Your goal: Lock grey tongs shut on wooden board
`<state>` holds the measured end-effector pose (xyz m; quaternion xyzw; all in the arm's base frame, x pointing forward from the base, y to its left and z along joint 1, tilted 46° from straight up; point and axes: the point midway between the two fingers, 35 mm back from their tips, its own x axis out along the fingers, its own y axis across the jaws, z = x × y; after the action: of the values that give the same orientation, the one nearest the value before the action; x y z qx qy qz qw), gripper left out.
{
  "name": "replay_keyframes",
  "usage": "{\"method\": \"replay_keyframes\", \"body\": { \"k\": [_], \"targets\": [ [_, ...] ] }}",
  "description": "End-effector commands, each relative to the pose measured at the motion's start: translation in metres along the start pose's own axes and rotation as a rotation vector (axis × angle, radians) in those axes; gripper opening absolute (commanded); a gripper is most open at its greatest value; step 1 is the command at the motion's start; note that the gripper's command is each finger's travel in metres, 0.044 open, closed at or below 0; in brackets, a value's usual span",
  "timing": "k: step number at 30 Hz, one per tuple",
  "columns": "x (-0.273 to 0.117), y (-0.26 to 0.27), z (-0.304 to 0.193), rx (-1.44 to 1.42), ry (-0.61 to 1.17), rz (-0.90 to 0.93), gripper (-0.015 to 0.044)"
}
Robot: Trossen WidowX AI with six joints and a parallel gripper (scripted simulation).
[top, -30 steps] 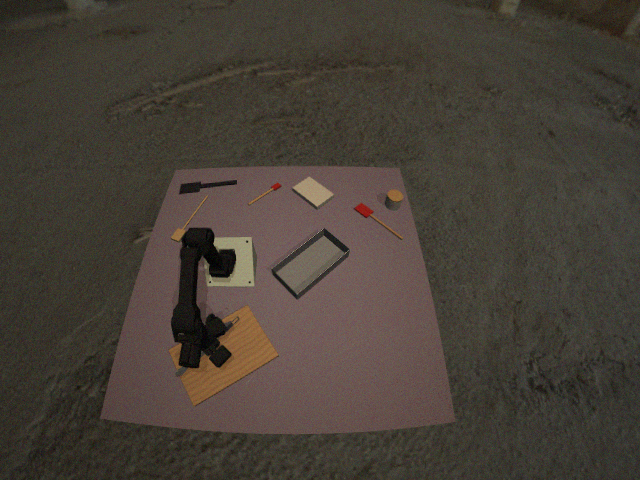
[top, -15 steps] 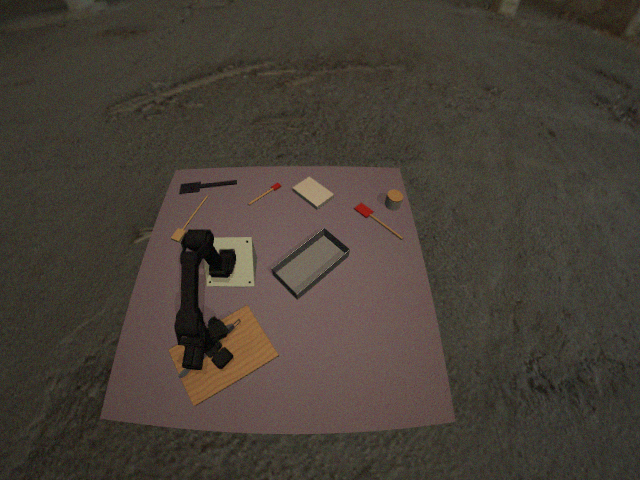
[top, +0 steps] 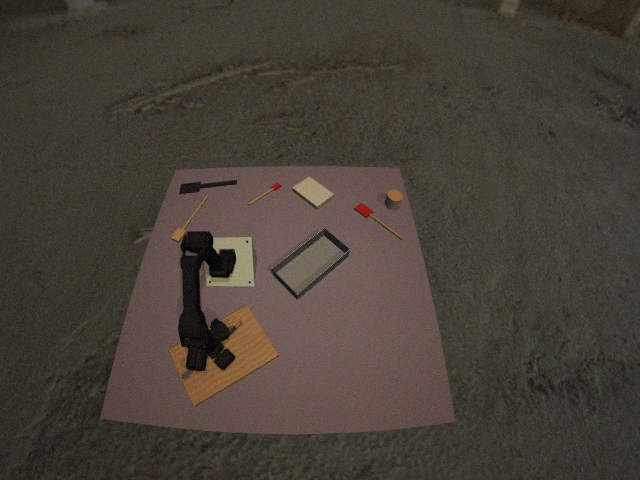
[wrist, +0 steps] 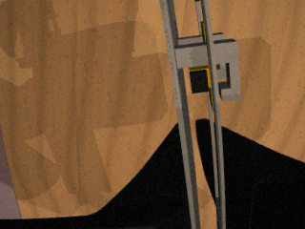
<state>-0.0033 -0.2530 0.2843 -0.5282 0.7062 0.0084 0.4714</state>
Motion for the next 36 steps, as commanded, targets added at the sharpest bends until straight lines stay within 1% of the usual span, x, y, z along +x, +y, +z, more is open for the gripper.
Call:
{"method": "replay_keyframes", "body": {
  "k": [1, 12, 18, 36],
  "targets": [
    [0.007, 0.001, 0.001, 0.004, 0.000, 0.003, -0.0150],
    [0.025, 0.003, 0.004, 0.003, 0.000, 0.004, -0.0150],
    [0.026, 0.003, 0.004, 0.003, 0.000, 0.005, -0.0150],
    [0.025, 0.003, 0.004, -0.001, -0.002, 0.003, 0.0323]
  ]
}}
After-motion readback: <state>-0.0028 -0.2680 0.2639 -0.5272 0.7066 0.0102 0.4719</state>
